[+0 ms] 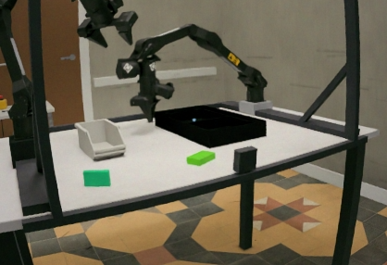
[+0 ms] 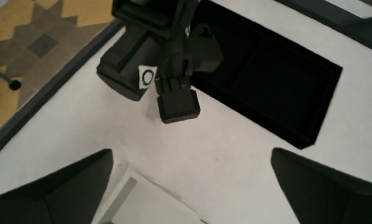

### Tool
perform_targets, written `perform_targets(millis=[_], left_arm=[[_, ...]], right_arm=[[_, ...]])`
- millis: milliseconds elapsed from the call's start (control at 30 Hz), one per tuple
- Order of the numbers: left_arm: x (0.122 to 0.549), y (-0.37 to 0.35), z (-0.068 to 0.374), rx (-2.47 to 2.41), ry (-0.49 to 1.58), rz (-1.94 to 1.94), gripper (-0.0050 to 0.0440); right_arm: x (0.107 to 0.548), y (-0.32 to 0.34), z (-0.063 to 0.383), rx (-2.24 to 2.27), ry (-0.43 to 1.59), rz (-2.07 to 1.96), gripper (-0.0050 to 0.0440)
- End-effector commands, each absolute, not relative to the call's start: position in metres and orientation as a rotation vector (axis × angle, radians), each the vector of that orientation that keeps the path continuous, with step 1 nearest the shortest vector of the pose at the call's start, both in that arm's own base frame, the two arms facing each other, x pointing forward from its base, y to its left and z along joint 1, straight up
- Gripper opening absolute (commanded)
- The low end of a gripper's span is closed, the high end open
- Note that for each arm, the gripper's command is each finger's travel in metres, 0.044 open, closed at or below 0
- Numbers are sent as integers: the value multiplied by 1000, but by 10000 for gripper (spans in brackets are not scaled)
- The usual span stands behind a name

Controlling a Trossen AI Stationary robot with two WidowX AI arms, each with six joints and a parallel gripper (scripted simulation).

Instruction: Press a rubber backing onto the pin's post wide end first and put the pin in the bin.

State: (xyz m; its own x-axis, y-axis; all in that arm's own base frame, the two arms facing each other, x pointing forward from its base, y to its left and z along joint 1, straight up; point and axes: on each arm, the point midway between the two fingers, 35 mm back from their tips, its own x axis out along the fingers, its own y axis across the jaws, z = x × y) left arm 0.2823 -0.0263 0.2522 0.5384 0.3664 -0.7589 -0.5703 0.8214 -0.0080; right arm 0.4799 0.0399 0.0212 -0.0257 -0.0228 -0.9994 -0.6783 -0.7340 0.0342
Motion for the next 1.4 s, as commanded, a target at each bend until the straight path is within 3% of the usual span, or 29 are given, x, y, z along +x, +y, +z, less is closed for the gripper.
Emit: perform_targets(millis=[0,667,1367], left_arm=[[283,-27,263,-296,801,604,440],[281,-26,261,-293,807,604,440],[281,-26,261,-293,807,604,440]], right_arm=[[488,33,25,-1802,712,1809,-50],[466,35,34,-1811,707,1795,-50],[468,35,12,-1802,712,1809,-50]])
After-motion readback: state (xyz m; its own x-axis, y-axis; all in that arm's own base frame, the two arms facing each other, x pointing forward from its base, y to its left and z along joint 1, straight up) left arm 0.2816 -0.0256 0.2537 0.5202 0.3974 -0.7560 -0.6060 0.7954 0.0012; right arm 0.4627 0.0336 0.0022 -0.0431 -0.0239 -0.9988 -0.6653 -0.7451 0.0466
